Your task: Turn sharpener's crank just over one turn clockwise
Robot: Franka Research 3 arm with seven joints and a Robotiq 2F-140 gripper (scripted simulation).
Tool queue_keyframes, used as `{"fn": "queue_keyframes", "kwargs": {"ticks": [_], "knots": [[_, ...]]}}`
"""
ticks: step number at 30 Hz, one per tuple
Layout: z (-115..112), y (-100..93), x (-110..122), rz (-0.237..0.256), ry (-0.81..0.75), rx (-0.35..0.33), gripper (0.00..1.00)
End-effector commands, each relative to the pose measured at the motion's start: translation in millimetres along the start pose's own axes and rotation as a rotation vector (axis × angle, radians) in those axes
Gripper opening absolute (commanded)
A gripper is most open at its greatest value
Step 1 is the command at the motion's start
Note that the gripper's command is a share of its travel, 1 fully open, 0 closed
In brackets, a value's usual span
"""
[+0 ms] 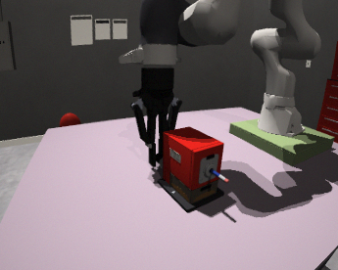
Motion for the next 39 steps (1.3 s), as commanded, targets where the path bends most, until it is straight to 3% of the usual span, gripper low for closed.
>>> {"fn": "queue_keyframes", "kwargs": {"ticks": [1, 39], "knots": [[-3.2, 5.3, 11.8, -0.017, -0.009, -0.006, 0.10], [-13.3, -7.6, 51.1, -0.017, -0.009, -0.006, 0.10]]}}
Point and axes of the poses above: the point where the finger pads meet when closed, its own y axis out along the fingers, its own x axis across the jaws, z = x × y, the point moved 5 cm from there along -y, back along the fingers, and after that the axes turned 15 degrees about -y, right-handed, at the moved point
